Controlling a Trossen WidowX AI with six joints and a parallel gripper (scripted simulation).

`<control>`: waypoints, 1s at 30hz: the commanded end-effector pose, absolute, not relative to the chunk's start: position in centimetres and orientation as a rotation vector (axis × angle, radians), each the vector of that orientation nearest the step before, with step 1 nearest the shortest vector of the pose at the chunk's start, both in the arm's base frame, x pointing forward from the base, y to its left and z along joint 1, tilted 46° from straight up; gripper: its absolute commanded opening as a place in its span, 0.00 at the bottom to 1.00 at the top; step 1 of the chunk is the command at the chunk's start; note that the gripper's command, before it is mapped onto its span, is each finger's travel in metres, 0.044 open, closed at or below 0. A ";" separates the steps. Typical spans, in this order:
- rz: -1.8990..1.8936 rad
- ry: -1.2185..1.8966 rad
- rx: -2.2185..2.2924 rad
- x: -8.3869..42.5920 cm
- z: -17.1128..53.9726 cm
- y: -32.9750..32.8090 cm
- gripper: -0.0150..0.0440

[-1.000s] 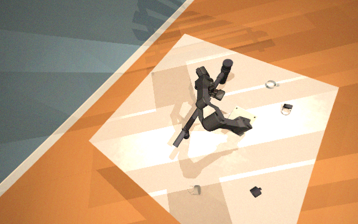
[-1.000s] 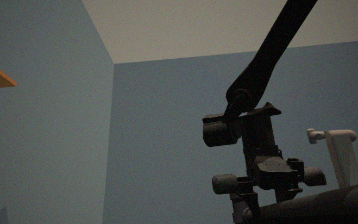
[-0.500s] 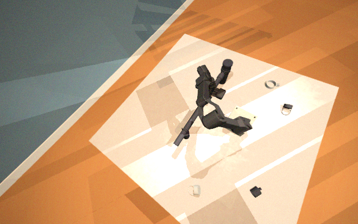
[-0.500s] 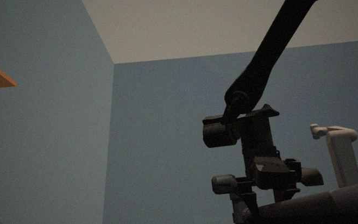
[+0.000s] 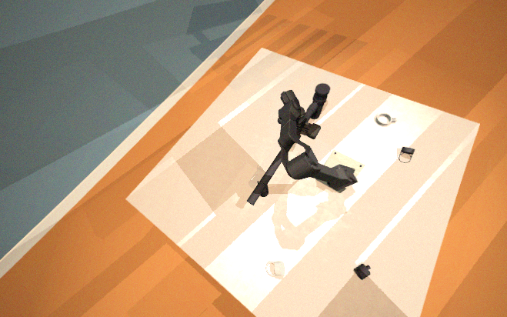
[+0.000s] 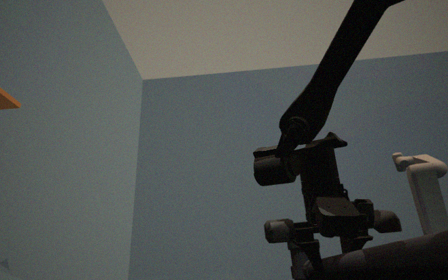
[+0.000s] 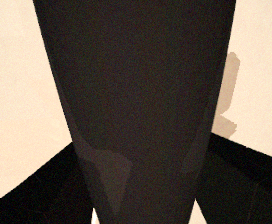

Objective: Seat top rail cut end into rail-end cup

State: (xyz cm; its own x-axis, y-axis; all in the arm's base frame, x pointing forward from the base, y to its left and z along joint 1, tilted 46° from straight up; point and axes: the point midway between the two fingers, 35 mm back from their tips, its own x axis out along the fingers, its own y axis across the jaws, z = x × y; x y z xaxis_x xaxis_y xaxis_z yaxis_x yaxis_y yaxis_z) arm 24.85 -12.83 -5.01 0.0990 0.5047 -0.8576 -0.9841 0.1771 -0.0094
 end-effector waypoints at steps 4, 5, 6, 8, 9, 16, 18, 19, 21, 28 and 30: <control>1.244 0.856 -0.731 24.9 -5.3 -13.7 0.25; 1.244 0.856 -0.731 24.9 -5.3 -13.8 0.25; 1.244 0.856 -0.731 24.9 -5.4 -13.8 0.25; 1.244 0.856 -0.731 24.8 -5.5 -13.9 0.25; 1.244 0.856 -0.731 24.8 -5.5 -14.0 0.25; 1.244 0.856 -0.731 24.8 -5.8 -14.3 0.25; 1.256 0.847 -0.720 24.7 -5.7 -13.6 0.25; 1.256 0.847 -0.720 24.7 -5.7 -13.6 0.25; 1.256 0.847 -0.720 24.7 -5.7 -13.6 0.25; 1.256 0.847 -0.720 24.7 -5.7 -13.6 0.34; 1.256 0.847 -0.720 24.7 -5.7 -13.6 0.43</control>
State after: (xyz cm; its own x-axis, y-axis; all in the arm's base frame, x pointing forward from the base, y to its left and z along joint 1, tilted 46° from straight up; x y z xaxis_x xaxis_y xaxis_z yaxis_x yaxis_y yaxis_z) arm 24.73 -13.60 -5.73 0.0969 0.5058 -0.8572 -0.9845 0.1751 -0.0079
